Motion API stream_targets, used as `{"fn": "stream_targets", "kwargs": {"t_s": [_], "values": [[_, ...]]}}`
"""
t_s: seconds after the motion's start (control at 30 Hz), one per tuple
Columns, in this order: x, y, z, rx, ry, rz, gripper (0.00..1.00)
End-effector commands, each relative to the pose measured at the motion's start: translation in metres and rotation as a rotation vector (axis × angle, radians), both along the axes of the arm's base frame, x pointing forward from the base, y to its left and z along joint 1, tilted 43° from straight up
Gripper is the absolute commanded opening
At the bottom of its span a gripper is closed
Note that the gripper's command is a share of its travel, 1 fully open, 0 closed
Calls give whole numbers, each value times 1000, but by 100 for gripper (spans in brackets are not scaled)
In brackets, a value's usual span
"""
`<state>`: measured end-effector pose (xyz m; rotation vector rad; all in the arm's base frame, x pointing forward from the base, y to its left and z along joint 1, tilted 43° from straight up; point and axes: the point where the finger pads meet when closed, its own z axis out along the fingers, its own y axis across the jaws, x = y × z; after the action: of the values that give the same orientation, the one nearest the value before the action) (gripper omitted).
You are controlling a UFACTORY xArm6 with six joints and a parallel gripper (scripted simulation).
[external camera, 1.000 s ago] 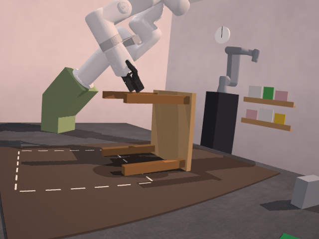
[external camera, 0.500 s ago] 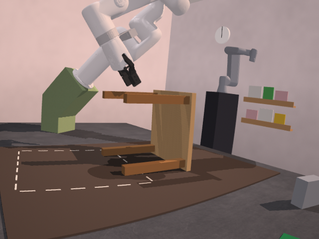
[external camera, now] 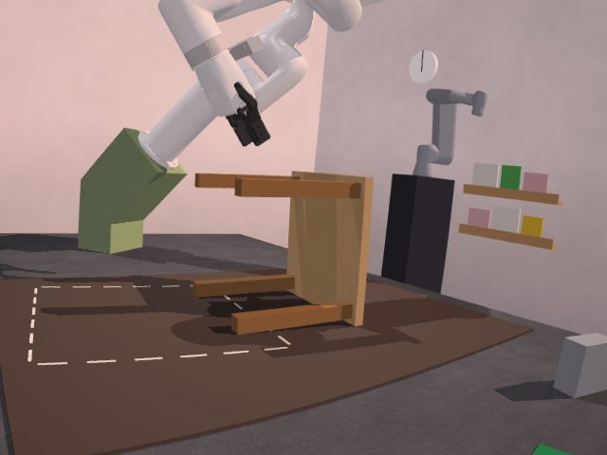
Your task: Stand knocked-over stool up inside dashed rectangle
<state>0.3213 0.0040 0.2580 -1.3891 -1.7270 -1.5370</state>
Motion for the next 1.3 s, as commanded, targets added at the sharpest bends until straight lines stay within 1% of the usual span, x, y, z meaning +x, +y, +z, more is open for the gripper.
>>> {"fn": "stream_targets", "kwargs": {"t_s": [0.0,0.1,0.17,0.3,0.5,0.53,0.67,0.73,0.8,0.87,0.97,1.23,1.27], "values": [[-8,-9,13,-1,-2,-1,55],[-14,-16,23,-1,-2,-1,55],[-14,-16,23,-1,-2,-1,55],[-20,-22,31,-1,-2,-1,55],[-22,-24,35,-1,-2,-1,55],[-22,-24,35,-1,-2,-1,45],[-20,-21,36,-34,-39,2,45],[-20,-21,36,-34,-39,2,45],[-18,-18,38,-84,-95,7,45],[-14,-11,40,-159,-177,13,45],[-6,3,45,-318,-352,26,45],[17,46,58,-639,-718,70,45],[17,46,58,-639,-718,70,45]]}}
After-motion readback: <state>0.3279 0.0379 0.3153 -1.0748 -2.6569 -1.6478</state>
